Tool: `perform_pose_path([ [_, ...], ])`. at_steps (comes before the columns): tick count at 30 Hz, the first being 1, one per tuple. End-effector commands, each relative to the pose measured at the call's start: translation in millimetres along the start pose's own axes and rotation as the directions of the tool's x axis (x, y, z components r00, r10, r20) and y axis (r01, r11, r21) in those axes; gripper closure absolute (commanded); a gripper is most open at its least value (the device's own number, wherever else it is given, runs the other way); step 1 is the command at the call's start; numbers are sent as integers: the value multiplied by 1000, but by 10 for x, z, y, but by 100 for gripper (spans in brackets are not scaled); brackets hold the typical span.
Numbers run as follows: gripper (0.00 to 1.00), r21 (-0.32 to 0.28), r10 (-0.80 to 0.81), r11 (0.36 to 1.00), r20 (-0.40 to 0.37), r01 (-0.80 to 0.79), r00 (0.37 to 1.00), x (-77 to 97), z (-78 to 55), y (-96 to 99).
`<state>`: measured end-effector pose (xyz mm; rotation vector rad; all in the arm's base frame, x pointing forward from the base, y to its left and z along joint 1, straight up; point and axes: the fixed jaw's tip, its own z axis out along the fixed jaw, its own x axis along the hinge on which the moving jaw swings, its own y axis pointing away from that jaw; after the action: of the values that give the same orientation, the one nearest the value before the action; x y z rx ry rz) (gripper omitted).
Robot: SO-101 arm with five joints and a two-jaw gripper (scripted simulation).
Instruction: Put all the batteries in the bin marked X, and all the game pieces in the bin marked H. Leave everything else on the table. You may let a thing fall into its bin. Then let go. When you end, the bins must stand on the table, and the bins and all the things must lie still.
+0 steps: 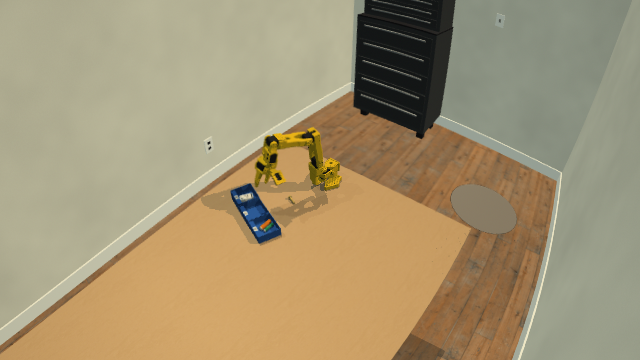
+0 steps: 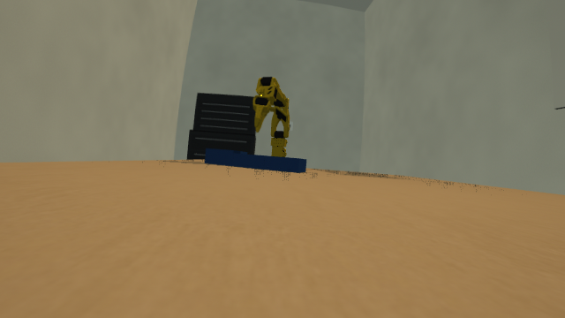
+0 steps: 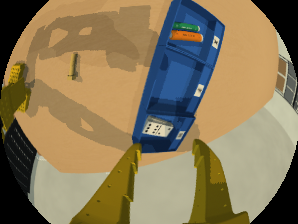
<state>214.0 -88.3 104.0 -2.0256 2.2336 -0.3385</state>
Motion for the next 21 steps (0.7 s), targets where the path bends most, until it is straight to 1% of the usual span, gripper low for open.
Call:
perform_pose_path([
  [1,77,71,142,987,3,-142,990,-104,-162,-1],
  [4,77,68,247,966,18,-248,969,-174,-191,33],
  [8,77,60,382,922,36,-384,923,-264,-228,81],
  [10,77,60,382,922,36,-384,923,-264,-228,81],
  [15,77,45,536,842,55,-538,843,-367,-269,143],
  [21,77,23,691,720,71,-693,720,-477,-311,217],
])
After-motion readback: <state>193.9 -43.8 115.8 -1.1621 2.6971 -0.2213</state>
